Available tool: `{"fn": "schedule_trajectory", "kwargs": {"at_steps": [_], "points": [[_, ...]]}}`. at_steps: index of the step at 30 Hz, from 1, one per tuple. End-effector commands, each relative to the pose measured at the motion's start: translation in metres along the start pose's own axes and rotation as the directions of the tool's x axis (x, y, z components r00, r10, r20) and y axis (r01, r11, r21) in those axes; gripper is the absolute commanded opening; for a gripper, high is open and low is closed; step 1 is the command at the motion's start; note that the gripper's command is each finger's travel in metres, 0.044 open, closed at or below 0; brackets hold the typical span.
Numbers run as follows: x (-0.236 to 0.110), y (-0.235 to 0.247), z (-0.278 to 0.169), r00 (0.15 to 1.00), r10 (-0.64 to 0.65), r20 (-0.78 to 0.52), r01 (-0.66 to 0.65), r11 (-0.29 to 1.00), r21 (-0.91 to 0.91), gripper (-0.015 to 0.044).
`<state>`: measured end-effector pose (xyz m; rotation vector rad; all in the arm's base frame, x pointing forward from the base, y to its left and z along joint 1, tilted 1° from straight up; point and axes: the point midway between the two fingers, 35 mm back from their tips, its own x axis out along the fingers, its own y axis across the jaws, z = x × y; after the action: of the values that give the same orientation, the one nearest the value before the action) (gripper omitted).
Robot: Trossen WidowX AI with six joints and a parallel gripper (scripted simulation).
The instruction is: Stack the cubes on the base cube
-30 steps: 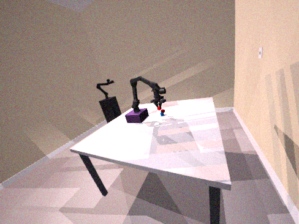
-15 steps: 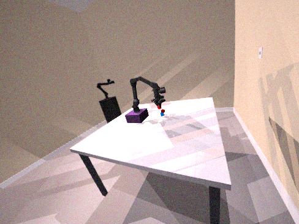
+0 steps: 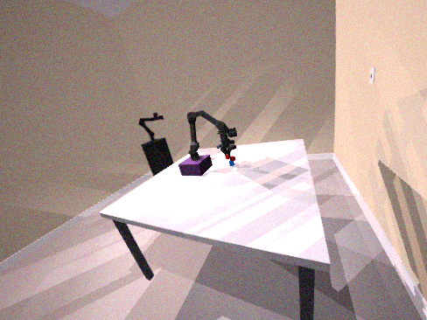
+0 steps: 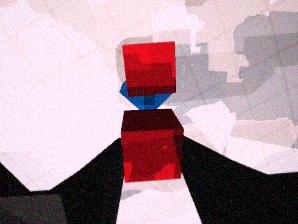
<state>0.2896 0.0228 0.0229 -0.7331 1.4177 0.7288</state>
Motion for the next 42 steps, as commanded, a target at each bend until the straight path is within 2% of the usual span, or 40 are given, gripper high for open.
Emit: {"fn": "schedule_trajectory", "kwargs": {"at_steps": [1, 8, 21, 42], "points": [[0.002, 0.000, 0.000, 1.000, -0.004, 0.003, 0.004, 1.000, 0.004, 0.0105], [0.003, -0.001, 0.001, 1.000, -0.004, 0.003, 0.004, 1.000, 0.004, 0.0105], [0.031, -0.002, 0.001, 1.000, -0.004, 0.002, 0.004, 1.000, 0.003, 0.0105], [0.033, -0.002, 0.001, 1.000, -0.004, 0.002, 0.004, 1.000, 0.003, 0.0105]]}}
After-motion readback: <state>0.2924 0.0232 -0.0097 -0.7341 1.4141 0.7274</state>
